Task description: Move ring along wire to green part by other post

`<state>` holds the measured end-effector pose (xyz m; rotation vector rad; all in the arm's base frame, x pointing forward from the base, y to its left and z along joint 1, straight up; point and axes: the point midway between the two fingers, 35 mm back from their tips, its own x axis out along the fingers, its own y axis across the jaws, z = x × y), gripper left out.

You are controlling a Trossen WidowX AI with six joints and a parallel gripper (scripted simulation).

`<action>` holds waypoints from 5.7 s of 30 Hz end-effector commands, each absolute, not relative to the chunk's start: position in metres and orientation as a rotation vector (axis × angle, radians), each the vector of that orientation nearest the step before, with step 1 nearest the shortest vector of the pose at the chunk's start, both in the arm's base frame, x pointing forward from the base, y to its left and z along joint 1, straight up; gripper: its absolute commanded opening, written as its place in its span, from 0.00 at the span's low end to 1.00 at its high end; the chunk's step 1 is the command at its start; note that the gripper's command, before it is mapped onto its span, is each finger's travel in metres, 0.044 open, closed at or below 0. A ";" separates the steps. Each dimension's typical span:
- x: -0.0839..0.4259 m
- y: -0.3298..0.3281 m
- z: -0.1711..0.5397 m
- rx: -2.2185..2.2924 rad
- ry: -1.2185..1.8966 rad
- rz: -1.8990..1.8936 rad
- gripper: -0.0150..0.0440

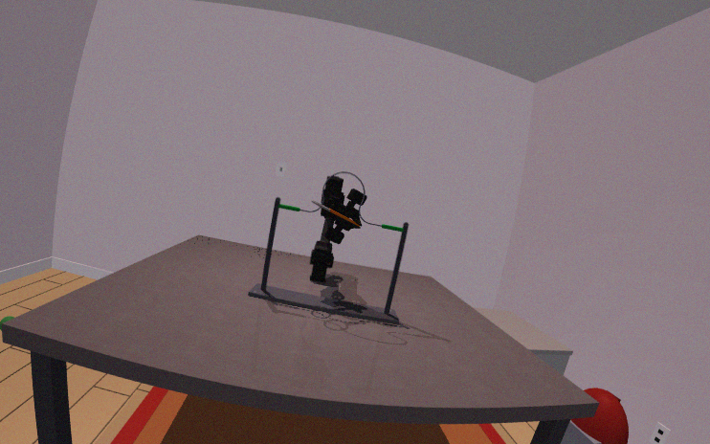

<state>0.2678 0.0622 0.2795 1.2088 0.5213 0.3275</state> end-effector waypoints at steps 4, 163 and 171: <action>0.262 0.068 0.305 1.344 0.518 0.401 0.00; 0.255 0.000 0.315 -0.256 0.669 -0.306 0.00; 0.255 -0.006 0.317 -0.375 0.660 -0.347 0.00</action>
